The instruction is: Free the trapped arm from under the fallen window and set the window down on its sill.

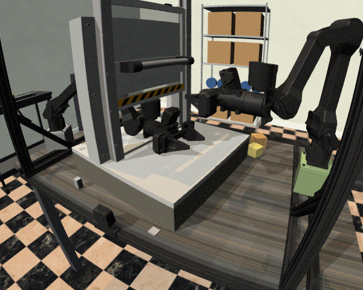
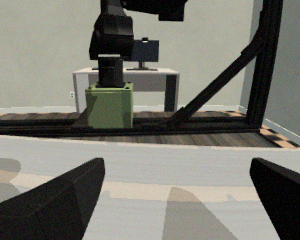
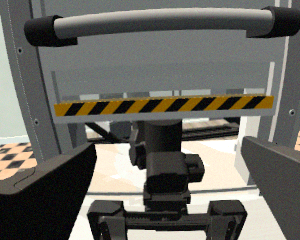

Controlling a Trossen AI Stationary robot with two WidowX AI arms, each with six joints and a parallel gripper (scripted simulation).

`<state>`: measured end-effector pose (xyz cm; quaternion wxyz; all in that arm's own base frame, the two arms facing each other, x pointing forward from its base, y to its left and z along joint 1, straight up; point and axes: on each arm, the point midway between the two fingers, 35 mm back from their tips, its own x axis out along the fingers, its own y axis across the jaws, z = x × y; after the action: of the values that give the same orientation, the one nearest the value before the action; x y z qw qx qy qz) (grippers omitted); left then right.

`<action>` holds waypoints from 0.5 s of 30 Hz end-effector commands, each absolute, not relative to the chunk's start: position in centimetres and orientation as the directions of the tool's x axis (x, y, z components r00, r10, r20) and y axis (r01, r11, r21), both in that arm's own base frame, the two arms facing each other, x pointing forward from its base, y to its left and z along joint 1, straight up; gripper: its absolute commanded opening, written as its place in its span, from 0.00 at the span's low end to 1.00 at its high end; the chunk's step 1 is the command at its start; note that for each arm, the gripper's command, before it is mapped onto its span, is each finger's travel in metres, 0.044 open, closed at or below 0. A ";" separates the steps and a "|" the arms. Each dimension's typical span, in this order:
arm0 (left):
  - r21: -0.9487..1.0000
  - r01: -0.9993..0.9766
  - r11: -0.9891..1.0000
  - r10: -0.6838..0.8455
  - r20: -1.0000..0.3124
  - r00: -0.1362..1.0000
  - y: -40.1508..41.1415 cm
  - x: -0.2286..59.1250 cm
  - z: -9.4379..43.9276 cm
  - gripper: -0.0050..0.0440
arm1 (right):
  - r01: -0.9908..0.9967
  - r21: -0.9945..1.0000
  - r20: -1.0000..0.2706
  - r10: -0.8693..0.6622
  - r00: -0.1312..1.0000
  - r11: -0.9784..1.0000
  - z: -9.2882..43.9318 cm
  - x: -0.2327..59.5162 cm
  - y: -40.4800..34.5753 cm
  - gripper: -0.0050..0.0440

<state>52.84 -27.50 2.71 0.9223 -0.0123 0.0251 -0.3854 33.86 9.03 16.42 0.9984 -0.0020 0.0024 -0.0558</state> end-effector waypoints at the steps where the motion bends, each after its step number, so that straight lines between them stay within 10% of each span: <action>1: -0.053 0.710 0.703 -0.711 -0.035 0.702 -27.5 52.9 2.8 0.92 | 0.113 0.000 0.000 -0.113 0.994 0.994 17.6 38.4 8.4 0.92; 15: -0.053 0.710 0.703 -0.711 -0.035 0.702 -27.5 52.9 2.8 0.92 | 0.113 0.000 0.000 -0.113 0.994 0.994 21.4 40.6 7.8 0.92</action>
<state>52.83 -27.50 2.70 0.9223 -0.0122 0.0250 -0.3854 40.54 7.78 18.03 0.9981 -0.0089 0.0191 -0.0579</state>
